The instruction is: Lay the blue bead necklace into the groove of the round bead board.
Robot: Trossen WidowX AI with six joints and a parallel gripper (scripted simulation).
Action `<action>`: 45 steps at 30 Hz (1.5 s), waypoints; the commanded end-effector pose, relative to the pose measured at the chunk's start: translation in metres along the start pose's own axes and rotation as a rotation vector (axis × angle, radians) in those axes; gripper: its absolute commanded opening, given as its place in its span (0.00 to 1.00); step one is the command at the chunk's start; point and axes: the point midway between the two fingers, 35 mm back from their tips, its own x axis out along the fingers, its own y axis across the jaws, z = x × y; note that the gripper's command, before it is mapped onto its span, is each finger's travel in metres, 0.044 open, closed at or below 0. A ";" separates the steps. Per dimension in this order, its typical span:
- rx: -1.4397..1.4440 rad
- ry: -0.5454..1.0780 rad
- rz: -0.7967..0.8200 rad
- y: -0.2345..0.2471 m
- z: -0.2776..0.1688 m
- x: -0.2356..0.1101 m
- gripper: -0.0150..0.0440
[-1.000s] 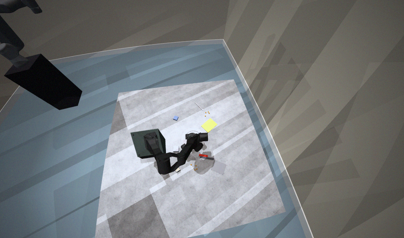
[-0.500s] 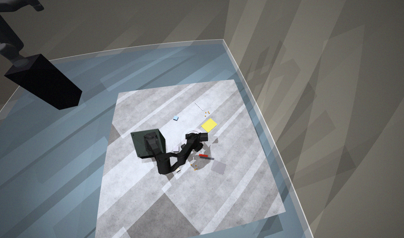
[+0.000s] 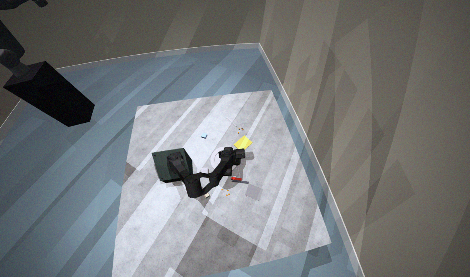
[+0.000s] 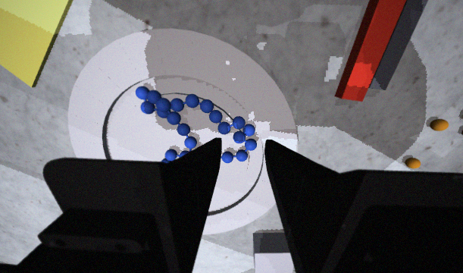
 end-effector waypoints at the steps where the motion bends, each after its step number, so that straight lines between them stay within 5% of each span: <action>1: -0.665 0.004 0.007 0.018 0.011 -0.006 0.46; 10: -1.542 0.001 0.007 0.037 0.025 -0.018 0.46; 45: -1.551 -0.003 0.001 0.037 0.028 0.002 0.46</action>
